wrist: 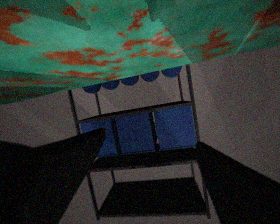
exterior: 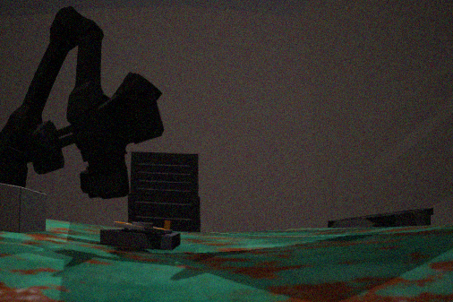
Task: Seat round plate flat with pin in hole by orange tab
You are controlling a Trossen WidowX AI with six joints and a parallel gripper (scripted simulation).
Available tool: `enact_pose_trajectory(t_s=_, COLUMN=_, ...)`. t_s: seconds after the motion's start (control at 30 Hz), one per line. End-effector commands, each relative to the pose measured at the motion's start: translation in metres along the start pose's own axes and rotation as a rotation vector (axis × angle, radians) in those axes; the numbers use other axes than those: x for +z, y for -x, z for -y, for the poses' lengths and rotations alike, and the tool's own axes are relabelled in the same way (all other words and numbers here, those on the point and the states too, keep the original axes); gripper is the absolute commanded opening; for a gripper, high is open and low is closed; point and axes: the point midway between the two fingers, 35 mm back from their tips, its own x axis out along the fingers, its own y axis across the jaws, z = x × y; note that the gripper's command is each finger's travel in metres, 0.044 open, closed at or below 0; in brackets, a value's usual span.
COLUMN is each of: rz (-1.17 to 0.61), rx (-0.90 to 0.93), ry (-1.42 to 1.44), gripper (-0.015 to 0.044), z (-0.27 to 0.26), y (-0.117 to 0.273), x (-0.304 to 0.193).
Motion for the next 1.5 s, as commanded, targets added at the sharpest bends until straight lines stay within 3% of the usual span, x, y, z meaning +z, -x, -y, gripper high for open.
enact_pose_trajectory(t_s=0.0, rz=0.009, rx=-0.005, ry=-0.009, gripper=0.0374, z=0.002, y=0.000, x=0.002)
enact_pose_trajectory(t_s=0.23, rz=0.419, rx=-0.057, ry=-0.365, gripper=0.0190, z=0.062, y=0.037, x=0.062)
enact_pose_trajectory(t_s=0.3, rz=0.466, rx=-0.044, ry=-0.402, gripper=0.0138, z=0.066, y=0.043, x=0.067)
enact_pose_trajectory(t_s=0.47, rz=0.769, rx=0.169, ry=-0.649, gripper=0.0006, z=0.086, y=0.097, x=0.100)
enact_pose_trajectory(t_s=0.87, rz=0.957, rx=0.692, ry=-0.908, gripper=0.0000, z=0.083, y=0.185, x=0.109)
enact_pose_trajectory(t_s=1.17, rz=0.888, rx=1.133, ry=-1.011, gripper=0.0000, z=0.066, y=0.250, x=0.095)
enact_pose_trajectory(t_s=1.47, rz=0.881, rx=1.150, ry=-1.014, gripper=0.0000, z=0.065, y=0.253, x=0.094)
